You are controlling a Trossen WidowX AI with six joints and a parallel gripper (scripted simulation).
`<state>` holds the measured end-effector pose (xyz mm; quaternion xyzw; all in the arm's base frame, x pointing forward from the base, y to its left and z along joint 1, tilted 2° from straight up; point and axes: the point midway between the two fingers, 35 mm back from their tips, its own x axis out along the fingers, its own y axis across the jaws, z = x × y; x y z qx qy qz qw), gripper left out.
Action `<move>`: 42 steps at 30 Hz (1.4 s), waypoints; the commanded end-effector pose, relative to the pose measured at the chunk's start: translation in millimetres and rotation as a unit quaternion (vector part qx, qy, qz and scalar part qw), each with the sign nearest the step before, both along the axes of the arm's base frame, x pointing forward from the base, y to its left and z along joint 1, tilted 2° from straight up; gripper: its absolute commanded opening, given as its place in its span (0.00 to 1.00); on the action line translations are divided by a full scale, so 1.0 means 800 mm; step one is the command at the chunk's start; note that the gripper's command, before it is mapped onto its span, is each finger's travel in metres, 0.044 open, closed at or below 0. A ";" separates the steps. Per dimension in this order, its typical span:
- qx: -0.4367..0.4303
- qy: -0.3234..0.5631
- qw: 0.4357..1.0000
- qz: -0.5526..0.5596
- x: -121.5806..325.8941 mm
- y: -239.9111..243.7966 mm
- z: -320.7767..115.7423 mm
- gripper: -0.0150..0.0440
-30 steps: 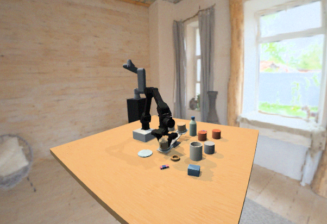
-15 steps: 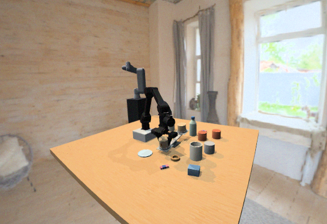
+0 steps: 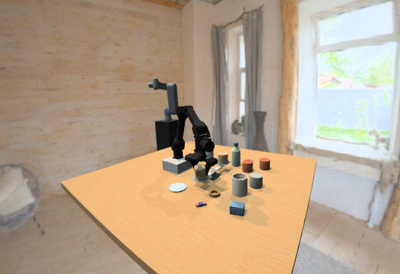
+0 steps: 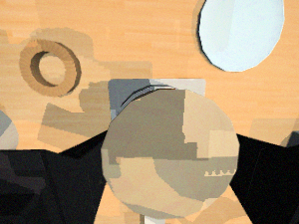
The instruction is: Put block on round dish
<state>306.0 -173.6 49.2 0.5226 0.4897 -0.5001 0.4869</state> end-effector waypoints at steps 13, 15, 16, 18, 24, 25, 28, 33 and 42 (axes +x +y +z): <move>-0.008 -0.010 1.000 -0.001 0.005 -0.005 0.034 0.25; -0.008 -0.010 1.000 -0.001 0.005 -0.005 0.037 0.25; -0.008 -0.010 1.000 -0.001 0.005 -0.005 0.039 0.25; -0.008 -0.010 1.000 -0.001 0.005 -0.005 0.042 0.25; -0.008 -0.010 1.000 -0.001 0.004 -0.005 0.052 0.25; -0.008 -0.010 1.000 -0.001 0.004 -0.005 0.053 0.25; -0.008 -0.010 1.000 -0.001 0.004 -0.005 0.058 0.25; -0.008 -0.010 1.000 -0.001 0.003 -0.005 0.066 0.25; -0.008 -0.010 1.000 -0.001 0.002 -0.005 0.081 0.25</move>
